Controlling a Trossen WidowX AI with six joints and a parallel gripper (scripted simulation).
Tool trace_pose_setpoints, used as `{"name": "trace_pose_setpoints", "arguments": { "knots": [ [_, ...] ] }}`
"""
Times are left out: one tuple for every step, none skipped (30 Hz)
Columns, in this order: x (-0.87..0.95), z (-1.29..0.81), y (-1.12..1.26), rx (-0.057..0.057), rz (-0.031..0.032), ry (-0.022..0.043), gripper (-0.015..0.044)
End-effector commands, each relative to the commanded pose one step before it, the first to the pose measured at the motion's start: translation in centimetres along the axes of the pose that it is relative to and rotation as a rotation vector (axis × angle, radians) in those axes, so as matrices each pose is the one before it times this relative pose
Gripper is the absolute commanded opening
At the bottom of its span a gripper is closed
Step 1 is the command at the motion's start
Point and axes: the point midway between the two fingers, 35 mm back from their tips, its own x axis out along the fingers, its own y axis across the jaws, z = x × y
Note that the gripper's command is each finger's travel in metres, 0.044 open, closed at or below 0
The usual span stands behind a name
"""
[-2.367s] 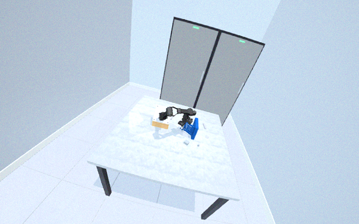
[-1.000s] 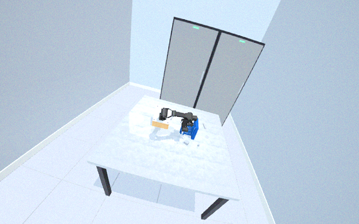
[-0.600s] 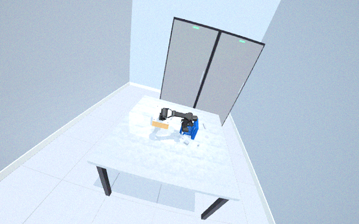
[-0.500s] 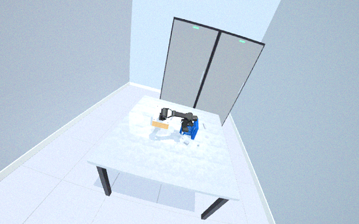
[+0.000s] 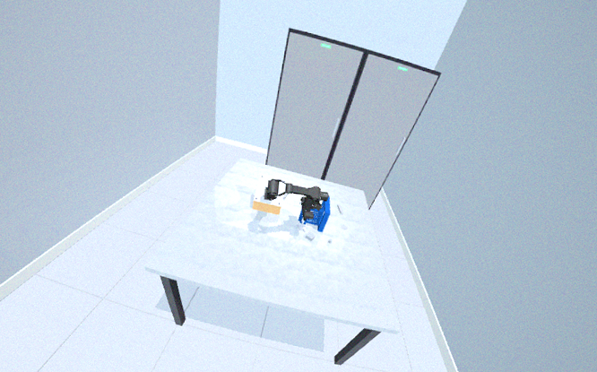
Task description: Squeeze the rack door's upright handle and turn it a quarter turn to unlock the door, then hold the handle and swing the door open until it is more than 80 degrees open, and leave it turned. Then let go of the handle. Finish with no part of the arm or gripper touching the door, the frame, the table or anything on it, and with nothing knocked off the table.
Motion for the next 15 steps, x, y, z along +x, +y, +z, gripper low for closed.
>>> {"name": "trace_pose_setpoints", "arguments": {
  "knots": [
    [-0.657,0.275,-0.005,0.0073,0.00459,-0.00843,0.0297],
    [-0.146,0.014,0.006,-0.0001,0.00036,-0.00009,0.0297],
    [-0.146,0.013,0.006,-0.0001,0.00034,-0.00008,0.0297],
    [-0.147,0.013,0.006,-0.0001,0.00033,-0.00007,0.0297],
    [-0.147,0.012,0.006,-0.0001,0.00031,-0.00006,0.0297],
    [-0.147,0.011,0.006,-0.0001,0.00029,-0.00005,0.0297],
    [-0.147,0.010,0.005,-0.0001,0.00028,-0.00005,0.0297],
    [-0.147,0.009,0.005,-0.0001,0.00026,-0.00004,0.0297],
    [-0.147,0.008,0.005,-0.0001,0.00024,-0.00003,0.0297],
    [-0.148,0.007,0.005,-0.0001,0.00023,-0.00002,0.0297],
    [-0.148,0.006,0.005,-0.0001,0.00021,-0.00002,0.0297],
    [-0.148,0.005,0.004,-0.0001,0.00019,-0.00001,0.0297],
    [-0.148,0.004,0.004,-0.0001,0.00018,0.00000,0.0297],
    [-0.148,0.003,0.004,0.0000,0.00016,0.00000,0.0297],
    [-0.148,0.002,0.004,0.0000,0.00014,0.00001,0.0297]
  ]
}}
